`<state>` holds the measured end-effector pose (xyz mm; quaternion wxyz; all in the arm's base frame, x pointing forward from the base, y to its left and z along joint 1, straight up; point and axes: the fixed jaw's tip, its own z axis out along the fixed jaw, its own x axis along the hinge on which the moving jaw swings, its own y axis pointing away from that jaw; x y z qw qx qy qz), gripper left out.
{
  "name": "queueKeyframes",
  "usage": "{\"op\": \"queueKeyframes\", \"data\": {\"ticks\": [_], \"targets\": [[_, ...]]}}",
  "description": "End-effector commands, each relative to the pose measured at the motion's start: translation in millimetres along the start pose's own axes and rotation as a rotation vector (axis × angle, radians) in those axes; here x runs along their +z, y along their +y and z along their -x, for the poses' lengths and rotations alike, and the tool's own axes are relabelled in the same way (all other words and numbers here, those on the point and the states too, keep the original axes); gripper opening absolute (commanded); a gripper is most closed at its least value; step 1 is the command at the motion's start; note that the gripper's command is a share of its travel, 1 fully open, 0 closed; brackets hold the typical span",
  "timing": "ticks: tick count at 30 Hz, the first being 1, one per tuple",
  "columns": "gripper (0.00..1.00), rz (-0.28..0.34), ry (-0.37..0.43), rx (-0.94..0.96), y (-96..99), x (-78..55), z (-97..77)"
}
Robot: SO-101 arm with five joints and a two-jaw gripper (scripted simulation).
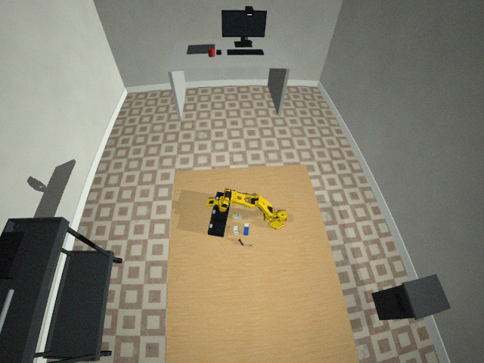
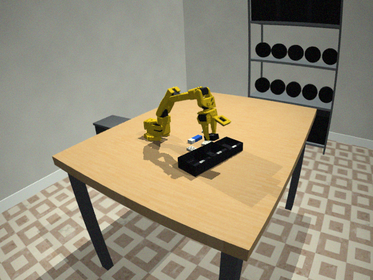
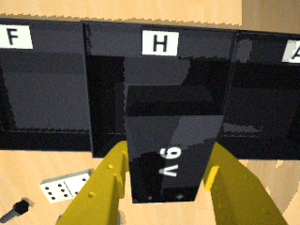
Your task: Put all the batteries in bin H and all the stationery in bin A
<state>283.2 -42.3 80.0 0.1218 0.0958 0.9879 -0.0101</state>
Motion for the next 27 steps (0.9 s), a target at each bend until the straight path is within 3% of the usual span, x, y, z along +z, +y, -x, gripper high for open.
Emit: {"op": "queueKeyframes", "data": {"ticks": [1,27], "targets": [[0.0,0.005,-0.069,-0.014,2.7,-14.5,8.4],[0.0,0.005,-0.069,-0.014,2.7,6.5,5.3]]}}
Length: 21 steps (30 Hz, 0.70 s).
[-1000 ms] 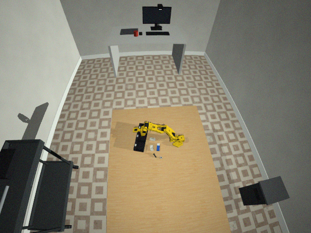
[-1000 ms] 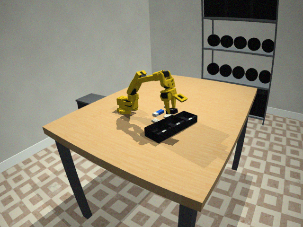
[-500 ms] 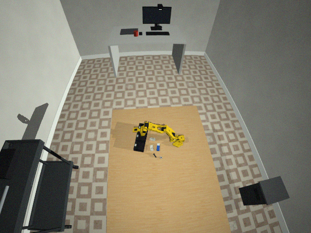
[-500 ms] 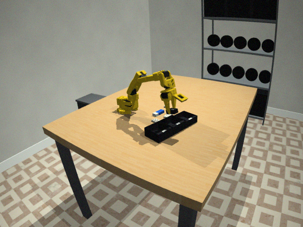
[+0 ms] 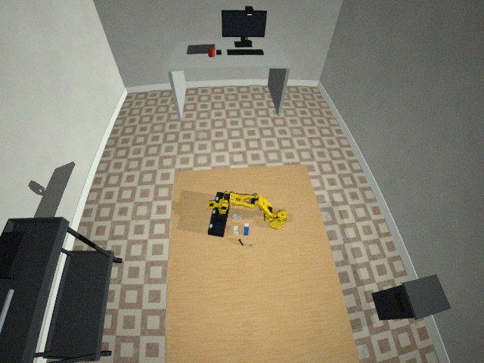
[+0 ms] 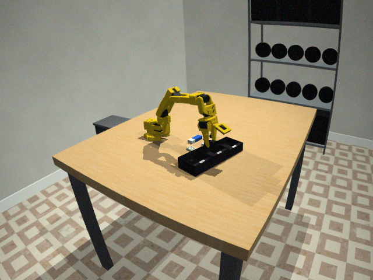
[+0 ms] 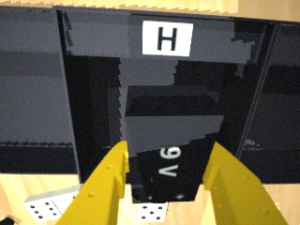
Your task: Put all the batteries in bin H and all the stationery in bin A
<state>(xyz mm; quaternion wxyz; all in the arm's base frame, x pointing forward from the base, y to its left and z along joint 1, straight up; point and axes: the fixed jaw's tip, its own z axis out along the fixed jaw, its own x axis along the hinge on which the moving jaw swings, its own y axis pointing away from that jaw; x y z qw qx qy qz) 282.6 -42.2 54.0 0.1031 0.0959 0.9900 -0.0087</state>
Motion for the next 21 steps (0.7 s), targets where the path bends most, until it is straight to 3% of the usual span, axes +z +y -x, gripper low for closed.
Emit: {"op": "queueKeyframes", "data": {"ticks": [1,13,21], "targets": [[0.0,0.005,-0.107,-0.013,2.8,-18.7,11.4],[0.0,0.005,-0.107,-0.013,2.8,-17.0,11.2],[0.0,0.005,-0.107,-0.013,2.8,-8.5,10.4]]}}
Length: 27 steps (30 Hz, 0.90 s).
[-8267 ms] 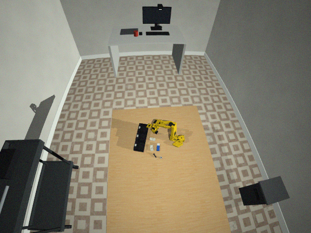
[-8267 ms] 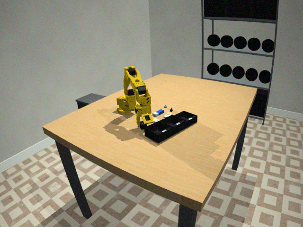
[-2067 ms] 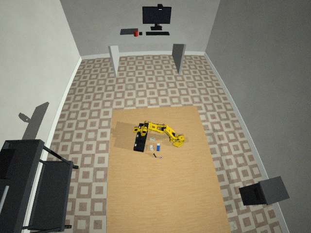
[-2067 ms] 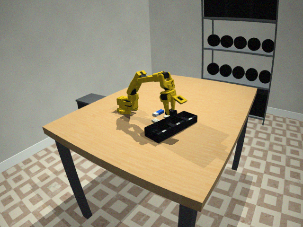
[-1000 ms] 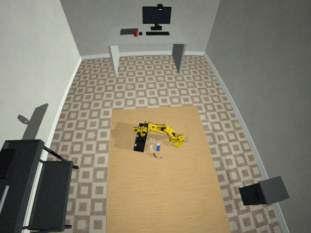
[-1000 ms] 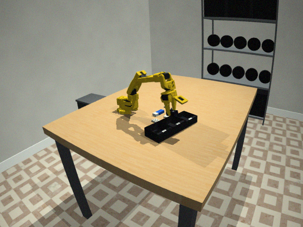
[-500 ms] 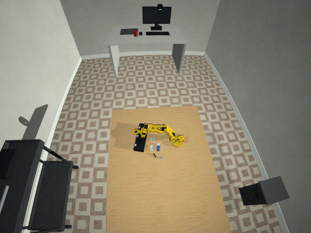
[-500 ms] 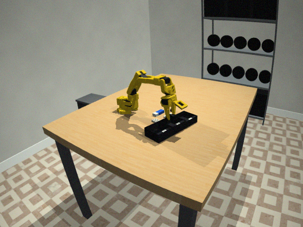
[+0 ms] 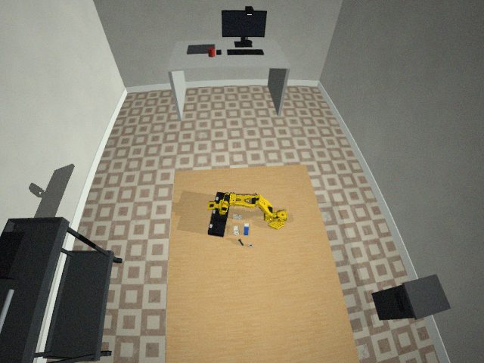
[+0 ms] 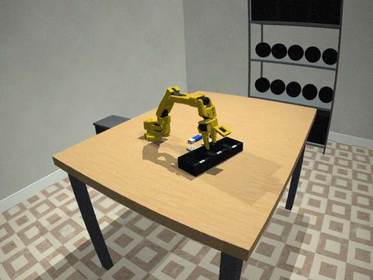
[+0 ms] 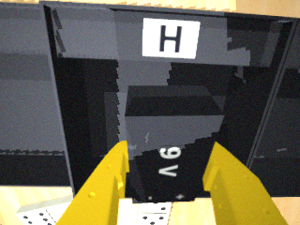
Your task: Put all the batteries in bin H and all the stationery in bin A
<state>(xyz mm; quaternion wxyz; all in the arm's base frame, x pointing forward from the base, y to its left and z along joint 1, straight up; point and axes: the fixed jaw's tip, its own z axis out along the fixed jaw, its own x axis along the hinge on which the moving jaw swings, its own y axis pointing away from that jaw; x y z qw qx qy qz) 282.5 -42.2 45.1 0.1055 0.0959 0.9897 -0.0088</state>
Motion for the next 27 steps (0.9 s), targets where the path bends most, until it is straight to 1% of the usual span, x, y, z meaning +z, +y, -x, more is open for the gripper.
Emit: {"op": "queueKeyframes", "data": {"ticks": [1,3,11,16,20,21,27], "targets": [[0.0,0.005,-0.102,-0.013,2.9,-15.7,12.2],[0.0,0.005,-0.102,-0.013,2.9,-15.7,12.2],[0.0,0.005,-0.102,-0.013,2.8,-6.5,10.6],[0.0,0.005,-0.102,-0.013,2.8,-4.7,10.2],[0.0,0.005,-0.102,-0.013,2.8,-4.6,10.1],[0.0,0.006,-0.14,-0.013,2.8,-12.4,12.2],[0.0,0.006,-0.14,-0.013,2.8,-12.4,12.2]]}}
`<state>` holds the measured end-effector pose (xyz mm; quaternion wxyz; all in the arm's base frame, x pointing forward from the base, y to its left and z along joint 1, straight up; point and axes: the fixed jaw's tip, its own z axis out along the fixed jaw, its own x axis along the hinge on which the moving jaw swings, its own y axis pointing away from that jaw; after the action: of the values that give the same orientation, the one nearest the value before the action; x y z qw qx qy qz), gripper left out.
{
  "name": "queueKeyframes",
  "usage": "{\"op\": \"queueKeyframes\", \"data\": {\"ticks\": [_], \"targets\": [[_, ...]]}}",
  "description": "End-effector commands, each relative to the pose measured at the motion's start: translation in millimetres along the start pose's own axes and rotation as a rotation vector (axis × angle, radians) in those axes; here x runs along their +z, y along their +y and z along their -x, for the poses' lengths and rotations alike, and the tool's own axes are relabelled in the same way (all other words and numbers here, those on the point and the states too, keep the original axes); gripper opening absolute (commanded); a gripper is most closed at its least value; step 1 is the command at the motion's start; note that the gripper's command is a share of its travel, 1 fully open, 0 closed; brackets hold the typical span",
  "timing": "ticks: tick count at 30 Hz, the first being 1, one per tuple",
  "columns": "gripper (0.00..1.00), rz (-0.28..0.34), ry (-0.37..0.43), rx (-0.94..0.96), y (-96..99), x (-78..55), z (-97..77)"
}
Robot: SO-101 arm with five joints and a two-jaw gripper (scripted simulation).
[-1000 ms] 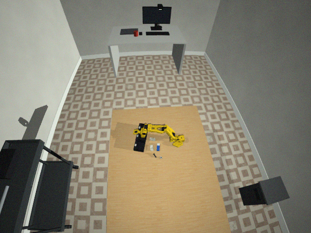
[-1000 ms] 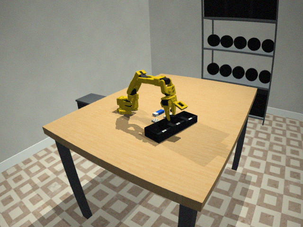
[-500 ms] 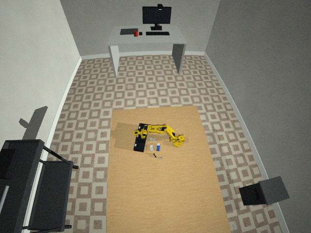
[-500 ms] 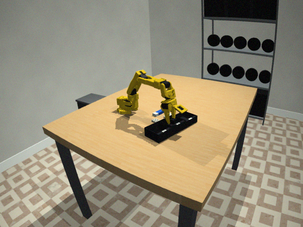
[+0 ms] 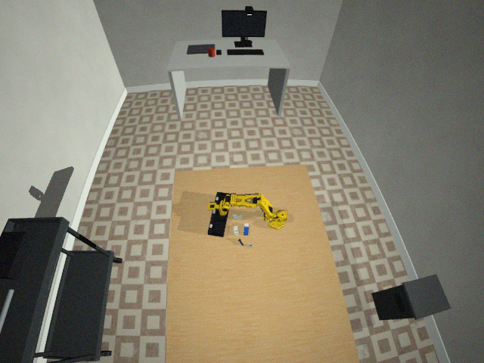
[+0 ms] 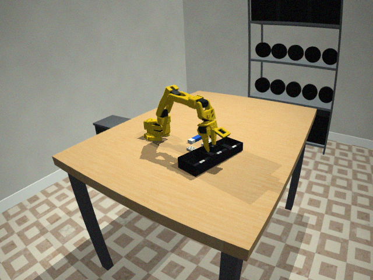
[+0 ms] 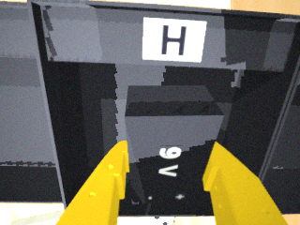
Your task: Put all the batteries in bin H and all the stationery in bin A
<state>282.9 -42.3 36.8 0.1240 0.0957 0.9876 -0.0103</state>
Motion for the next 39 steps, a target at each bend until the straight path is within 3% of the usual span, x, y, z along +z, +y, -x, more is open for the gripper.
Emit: {"op": "queueKeyframes", "data": {"ticks": [1,39], "targets": [[0.0,0.005,-0.103,-0.013,2.9,-20.1,14.3],[0.0,0.005,-0.103,-0.013,2.8,-8.6,12.3]]}}
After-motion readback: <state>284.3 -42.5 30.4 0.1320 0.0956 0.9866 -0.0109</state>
